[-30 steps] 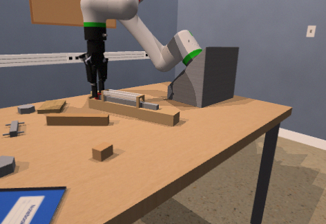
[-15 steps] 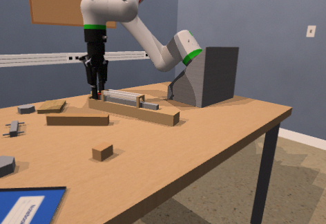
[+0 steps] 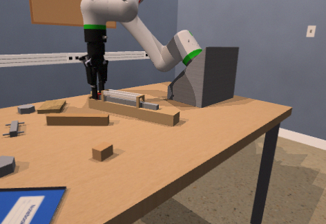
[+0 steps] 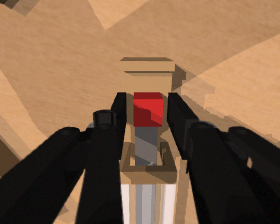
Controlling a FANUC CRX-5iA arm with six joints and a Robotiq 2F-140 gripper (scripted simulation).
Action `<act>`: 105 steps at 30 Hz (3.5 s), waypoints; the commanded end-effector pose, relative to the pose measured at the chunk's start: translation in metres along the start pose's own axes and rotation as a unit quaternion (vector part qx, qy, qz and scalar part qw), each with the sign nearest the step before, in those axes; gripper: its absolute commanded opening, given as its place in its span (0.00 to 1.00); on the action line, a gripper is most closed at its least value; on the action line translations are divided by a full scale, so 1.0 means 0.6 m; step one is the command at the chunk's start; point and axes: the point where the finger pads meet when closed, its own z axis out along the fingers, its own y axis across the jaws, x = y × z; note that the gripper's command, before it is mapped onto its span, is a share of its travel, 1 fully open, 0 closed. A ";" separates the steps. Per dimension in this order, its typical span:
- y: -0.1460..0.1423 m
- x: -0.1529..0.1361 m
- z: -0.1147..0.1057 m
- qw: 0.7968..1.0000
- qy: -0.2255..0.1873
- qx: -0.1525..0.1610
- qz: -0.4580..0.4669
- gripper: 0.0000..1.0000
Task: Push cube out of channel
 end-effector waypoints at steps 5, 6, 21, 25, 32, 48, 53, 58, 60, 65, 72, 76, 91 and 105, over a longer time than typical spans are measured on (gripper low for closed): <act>-0.001 0.000 -0.002 1.000 0.000 0.001 0.000 0.33; -0.001 0.000 -0.002 1.000 0.000 0.001 0.000 0.33; -0.001 0.000 -0.002 1.000 0.000 0.001 0.000 0.10; -0.001 0.000 -0.002 1.000 0.000 0.001 0.000 0.10; -0.001 0.000 -0.002 1.000 0.000 0.001 0.000 0.10; -0.001 0.000 -0.005 1.000 0.000 0.001 0.000 0.10; -0.001 0.000 -0.039 1.000 0.000 0.001 0.000 0.10; -0.001 0.000 -0.086 1.000 0.000 0.001 0.000 0.10; -0.001 0.000 -0.098 1.000 0.000 0.001 0.000 0.10; -0.001 0.000 -0.133 1.000 0.000 0.001 0.000 0.10; -0.001 0.000 -0.137 1.000 0.000 0.001 0.000 0.10; -0.001 0.000 -0.137 1.000 0.000 0.001 0.000 0.10; -0.001 0.000 -0.137 1.000 0.000 0.001 0.000 0.10; -0.001 0.000 -0.137 1.000 0.000 0.001 0.000 0.10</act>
